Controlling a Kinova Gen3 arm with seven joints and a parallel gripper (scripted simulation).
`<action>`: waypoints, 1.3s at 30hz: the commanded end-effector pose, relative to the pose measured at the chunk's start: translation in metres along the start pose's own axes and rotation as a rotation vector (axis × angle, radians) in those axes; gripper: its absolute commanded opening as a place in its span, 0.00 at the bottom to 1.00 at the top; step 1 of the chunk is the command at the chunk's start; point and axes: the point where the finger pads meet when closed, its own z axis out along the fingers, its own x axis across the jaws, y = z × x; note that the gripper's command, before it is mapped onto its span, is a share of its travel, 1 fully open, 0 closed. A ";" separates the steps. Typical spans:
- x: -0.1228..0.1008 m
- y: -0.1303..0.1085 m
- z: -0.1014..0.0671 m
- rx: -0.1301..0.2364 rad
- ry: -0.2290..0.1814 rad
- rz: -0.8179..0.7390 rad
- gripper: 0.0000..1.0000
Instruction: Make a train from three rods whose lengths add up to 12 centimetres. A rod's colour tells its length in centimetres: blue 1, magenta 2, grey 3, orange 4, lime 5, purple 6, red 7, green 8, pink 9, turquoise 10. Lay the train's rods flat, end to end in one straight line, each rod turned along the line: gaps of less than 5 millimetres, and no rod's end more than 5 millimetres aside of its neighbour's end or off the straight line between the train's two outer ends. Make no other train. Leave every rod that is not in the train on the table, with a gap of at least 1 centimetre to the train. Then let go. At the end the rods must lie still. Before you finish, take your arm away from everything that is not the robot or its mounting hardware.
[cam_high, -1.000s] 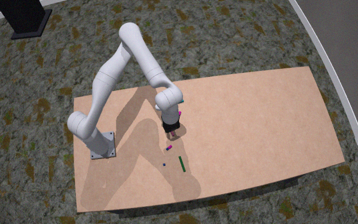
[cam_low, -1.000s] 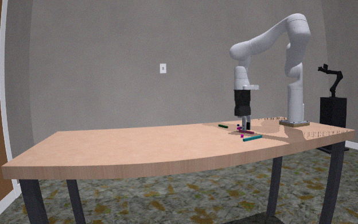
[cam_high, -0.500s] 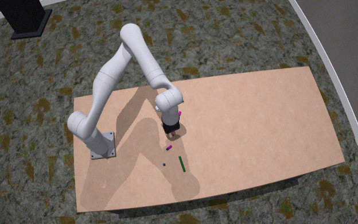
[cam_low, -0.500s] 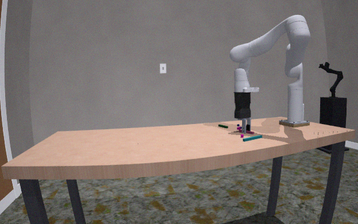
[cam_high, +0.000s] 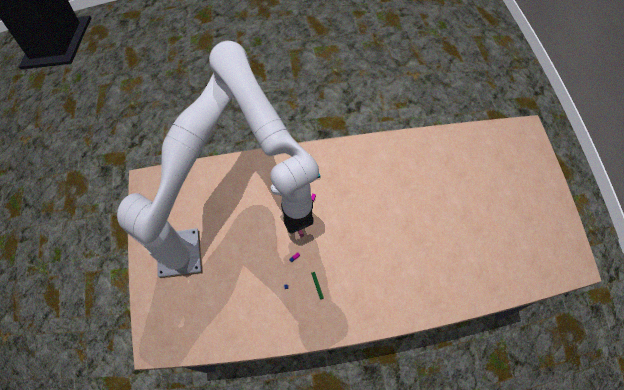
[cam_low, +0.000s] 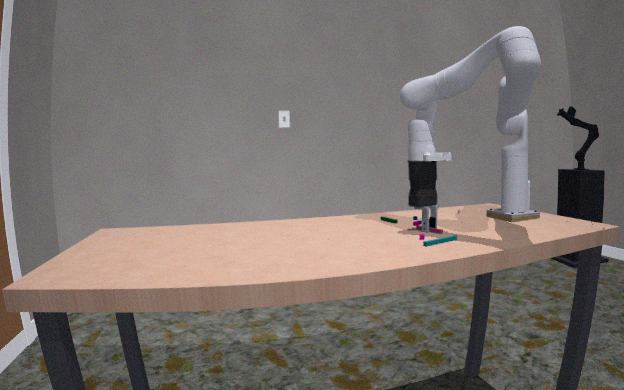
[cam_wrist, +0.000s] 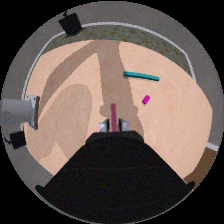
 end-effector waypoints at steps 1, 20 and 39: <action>0.000 0.000 -0.001 0.000 0.001 0.000 0.54; 0.000 0.000 -0.001 0.000 0.001 0.000 0.54; 0.000 0.000 -0.001 0.000 0.001 0.000 0.24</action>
